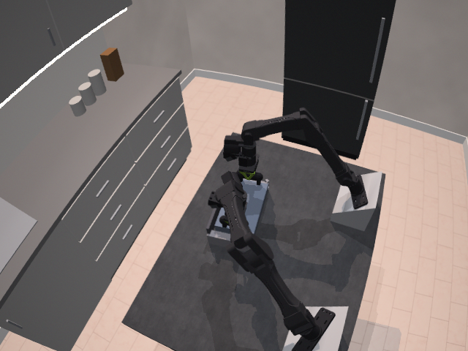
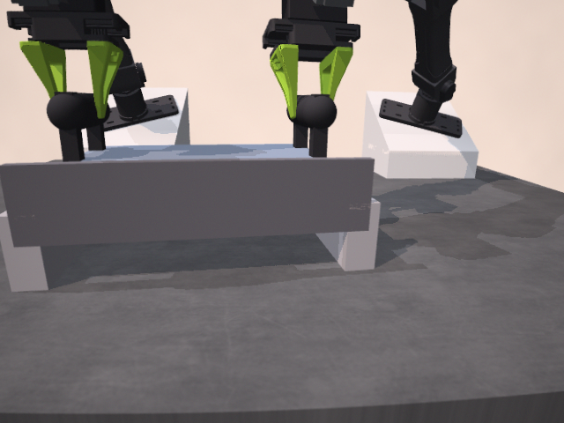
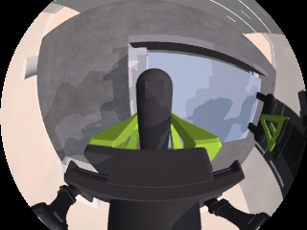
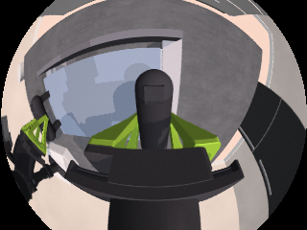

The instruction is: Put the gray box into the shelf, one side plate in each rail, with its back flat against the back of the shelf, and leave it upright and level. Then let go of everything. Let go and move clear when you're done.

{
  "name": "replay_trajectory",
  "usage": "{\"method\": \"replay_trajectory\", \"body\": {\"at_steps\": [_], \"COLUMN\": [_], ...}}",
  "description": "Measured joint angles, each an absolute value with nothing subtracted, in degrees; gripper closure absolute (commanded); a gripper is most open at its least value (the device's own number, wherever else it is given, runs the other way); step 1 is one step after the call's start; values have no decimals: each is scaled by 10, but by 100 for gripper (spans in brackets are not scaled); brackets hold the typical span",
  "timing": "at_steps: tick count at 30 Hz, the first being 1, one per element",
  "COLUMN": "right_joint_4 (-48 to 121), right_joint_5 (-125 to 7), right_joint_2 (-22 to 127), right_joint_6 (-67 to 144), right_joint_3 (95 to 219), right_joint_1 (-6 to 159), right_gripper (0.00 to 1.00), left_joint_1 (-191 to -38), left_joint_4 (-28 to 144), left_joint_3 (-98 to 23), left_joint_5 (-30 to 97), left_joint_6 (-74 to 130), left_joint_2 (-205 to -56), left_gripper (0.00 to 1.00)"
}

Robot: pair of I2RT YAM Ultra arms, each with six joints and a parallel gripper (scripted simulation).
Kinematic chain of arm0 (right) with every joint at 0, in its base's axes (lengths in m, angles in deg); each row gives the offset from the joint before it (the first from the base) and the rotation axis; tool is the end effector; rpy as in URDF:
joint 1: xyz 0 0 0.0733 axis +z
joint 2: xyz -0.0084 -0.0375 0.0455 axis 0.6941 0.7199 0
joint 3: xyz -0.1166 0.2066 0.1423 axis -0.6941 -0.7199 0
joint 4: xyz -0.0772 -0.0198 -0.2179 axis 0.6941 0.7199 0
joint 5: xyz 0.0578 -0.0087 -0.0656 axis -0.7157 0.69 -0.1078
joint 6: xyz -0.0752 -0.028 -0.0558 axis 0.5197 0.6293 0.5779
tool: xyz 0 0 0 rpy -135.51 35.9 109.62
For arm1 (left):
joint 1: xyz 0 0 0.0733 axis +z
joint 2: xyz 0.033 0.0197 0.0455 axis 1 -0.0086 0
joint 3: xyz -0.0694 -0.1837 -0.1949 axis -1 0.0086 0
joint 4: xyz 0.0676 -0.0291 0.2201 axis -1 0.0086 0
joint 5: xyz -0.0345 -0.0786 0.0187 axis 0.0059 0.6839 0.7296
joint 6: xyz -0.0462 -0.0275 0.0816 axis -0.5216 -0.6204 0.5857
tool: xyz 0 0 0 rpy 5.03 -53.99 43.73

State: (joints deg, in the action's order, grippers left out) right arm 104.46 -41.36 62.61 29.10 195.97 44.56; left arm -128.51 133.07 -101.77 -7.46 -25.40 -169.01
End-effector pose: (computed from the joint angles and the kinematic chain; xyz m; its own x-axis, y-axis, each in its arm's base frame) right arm 0.3191 -0.0158 0.3767 -0.7883 0.1480 -0.5972 0.2497 0.9640 -0.0908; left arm 0.3604 -0.2193 0.3315 -0.6256 -0.3164 -0.7130 -0.4099 0.9111 -0.0447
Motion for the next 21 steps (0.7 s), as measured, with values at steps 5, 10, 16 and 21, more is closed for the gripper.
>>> {"method": "replay_trajectory", "body": {"at_steps": [5, 10, 16, 21], "right_joint_4": [1056, 1061, 1068, 1077], "right_joint_5": [-414, -415, -415, -414], "right_joint_2": [638, 650, 665, 668], "right_joint_6": [292, 292, 295, 295], "right_joint_3": [1976, 1998, 2024, 2036], "right_joint_1": [443, 443, 441, 440], "right_gripper": [84, 84, 84, 84], "left_joint_1": [-1282, -1275, -1269, -1269], "left_joint_4": [1340, 1351, 1364, 1375], "left_joint_3": [-1039, -1065, -1102, -1122], "left_joint_5": [-72, -69, -68, -66], "left_joint_6": [-251, -243, -235, -234], "left_joint_2": [-1703, -1713, -1730, -1738], "left_gripper": [84, 84, 84, 84]}}
